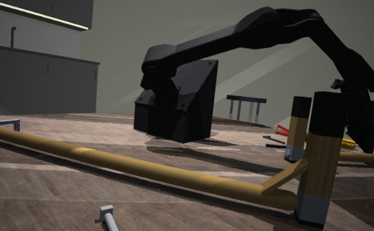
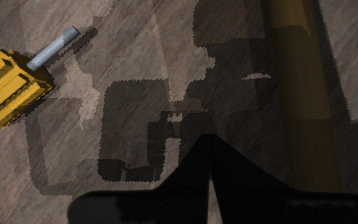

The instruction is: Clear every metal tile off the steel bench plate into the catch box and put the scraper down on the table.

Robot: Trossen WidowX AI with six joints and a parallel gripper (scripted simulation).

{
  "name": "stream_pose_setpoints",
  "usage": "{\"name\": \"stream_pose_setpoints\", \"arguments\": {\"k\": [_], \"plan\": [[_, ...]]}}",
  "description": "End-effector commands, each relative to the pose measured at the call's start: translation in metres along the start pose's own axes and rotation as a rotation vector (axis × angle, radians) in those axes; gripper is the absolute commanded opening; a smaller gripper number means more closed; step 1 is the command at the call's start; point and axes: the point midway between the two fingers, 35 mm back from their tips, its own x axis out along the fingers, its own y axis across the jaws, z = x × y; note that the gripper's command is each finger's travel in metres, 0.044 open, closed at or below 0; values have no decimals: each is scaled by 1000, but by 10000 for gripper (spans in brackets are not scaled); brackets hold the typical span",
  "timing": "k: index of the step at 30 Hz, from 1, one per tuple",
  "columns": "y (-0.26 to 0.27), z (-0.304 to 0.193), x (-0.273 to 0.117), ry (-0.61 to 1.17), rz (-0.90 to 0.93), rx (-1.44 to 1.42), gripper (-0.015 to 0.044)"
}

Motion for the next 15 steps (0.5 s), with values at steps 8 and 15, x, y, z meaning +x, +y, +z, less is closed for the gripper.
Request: {"name": "stream_pose_setpoints", "arguments": {"k": [8, 15], "plan": [[-3, -1, 4, 0, 3, -7, 0], [-10, 0, 5, 0, -1, -5, 0]]}}
